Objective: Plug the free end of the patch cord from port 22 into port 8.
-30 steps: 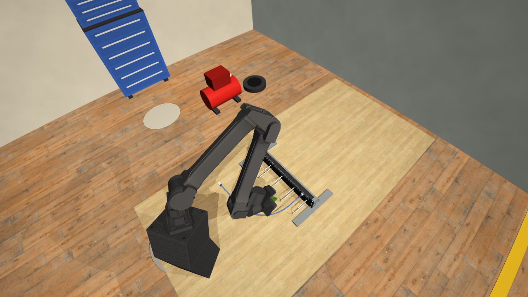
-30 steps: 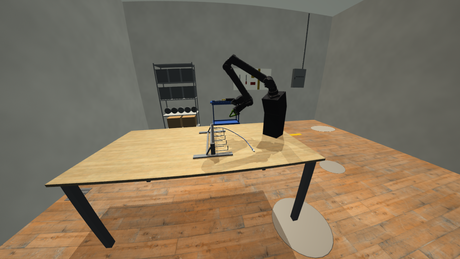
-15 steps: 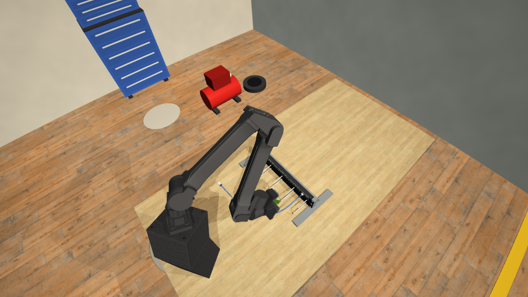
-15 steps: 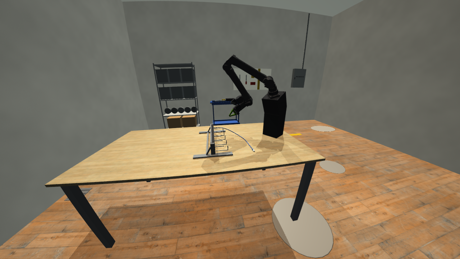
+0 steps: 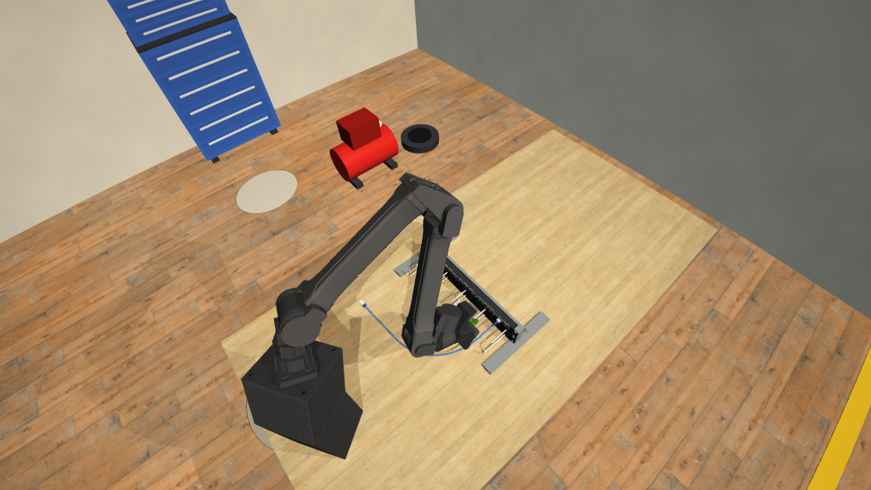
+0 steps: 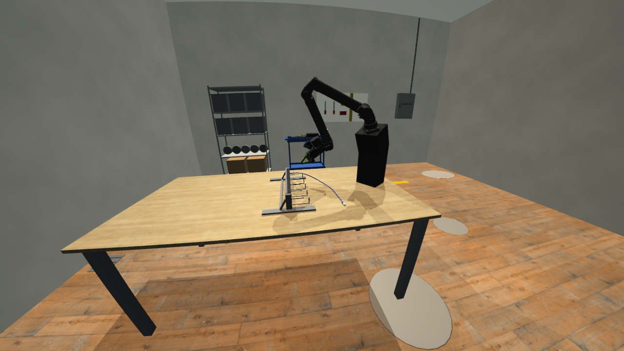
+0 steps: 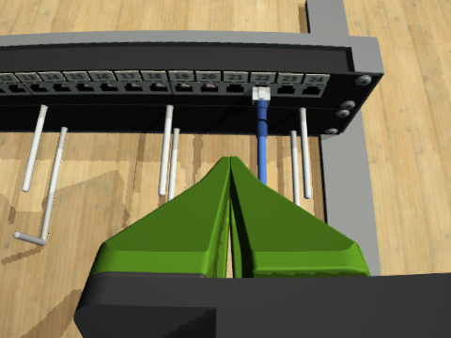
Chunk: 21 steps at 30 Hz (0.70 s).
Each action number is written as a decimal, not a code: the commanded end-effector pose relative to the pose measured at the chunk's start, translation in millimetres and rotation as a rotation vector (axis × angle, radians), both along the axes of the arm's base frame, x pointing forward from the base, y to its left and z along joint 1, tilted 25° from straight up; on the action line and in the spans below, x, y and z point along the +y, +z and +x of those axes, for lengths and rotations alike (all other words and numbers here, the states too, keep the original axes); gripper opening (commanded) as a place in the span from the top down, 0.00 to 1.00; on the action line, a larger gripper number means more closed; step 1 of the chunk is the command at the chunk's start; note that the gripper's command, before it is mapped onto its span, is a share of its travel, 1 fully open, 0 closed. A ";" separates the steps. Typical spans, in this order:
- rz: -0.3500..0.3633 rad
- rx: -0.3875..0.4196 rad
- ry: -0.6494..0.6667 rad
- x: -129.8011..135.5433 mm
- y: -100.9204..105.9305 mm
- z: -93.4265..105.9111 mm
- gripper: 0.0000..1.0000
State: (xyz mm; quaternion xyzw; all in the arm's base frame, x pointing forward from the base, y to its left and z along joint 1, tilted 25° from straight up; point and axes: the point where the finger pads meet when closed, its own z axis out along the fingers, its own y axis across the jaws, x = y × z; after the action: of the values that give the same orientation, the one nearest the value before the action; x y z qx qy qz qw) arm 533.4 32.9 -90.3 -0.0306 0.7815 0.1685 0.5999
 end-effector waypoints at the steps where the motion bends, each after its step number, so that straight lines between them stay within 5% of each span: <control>1: 0.020 0.025 -0.005 5.1 -9.4 11.5 1.00; 9: 0.021 0.026 -0.006 16.8 -18.3 49.6 1.00; 21: 0.023 0.009 -0.027 3.9 -8.4 54.2 1.00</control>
State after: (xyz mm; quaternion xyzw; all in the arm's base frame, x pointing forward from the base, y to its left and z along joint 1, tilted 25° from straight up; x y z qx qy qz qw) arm 585.6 47.8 -105.4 -0.0251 0.7846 0.1709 0.5955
